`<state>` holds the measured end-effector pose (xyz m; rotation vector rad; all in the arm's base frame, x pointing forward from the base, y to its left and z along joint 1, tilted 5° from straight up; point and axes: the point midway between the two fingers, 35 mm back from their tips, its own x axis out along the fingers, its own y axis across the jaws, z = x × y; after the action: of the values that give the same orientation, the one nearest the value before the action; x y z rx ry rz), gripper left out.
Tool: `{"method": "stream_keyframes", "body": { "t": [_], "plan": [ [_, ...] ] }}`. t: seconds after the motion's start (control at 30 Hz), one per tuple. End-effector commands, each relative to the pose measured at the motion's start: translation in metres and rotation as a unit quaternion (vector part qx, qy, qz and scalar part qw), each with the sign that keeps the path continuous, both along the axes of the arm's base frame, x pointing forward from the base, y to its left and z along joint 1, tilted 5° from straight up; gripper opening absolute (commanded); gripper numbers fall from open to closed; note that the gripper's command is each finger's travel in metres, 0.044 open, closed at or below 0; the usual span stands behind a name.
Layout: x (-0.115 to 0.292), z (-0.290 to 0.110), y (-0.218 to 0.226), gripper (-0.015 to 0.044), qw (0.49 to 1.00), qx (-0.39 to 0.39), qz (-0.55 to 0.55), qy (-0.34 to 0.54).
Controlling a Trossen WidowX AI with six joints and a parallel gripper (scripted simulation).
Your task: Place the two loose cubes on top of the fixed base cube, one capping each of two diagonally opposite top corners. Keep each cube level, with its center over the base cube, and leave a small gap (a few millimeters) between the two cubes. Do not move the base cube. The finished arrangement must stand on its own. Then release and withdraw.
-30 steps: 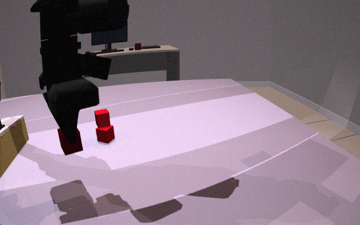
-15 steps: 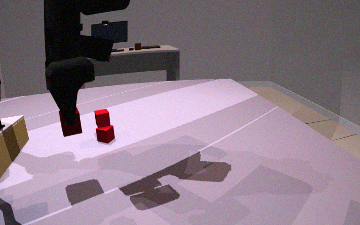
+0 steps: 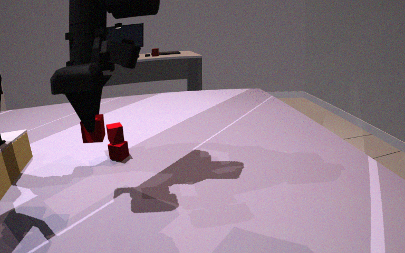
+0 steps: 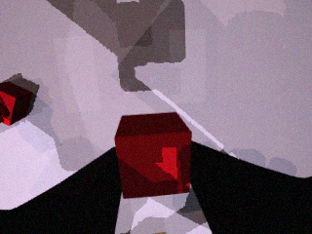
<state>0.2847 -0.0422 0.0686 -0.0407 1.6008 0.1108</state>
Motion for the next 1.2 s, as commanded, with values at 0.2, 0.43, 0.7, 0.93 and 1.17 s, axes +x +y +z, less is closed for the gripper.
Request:
{"method": "stream_keyframes", "body": {
  "t": [0.2, 0.43, 0.7, 0.93, 1.17],
  "plan": [
    [0.007, -0.001, 0.024, 0.0105, 0.993, -0.005, -0.120, 0.004],
    [0.010, -0.001, 0.042, 0.0105, 0.978, -0.006, -0.209, 0.007],
    [0.012, -0.001, 0.064, 0.0105, 0.951, -0.007, -0.310, 0.011],
    [0.013, -0.001, 0.083, 0.0105, 0.918, -0.007, -0.396, 0.016],
    [0.013, -0.001, 0.102, 0.0105, 0.878, -0.007, -0.477, 0.022]
  ]
}}
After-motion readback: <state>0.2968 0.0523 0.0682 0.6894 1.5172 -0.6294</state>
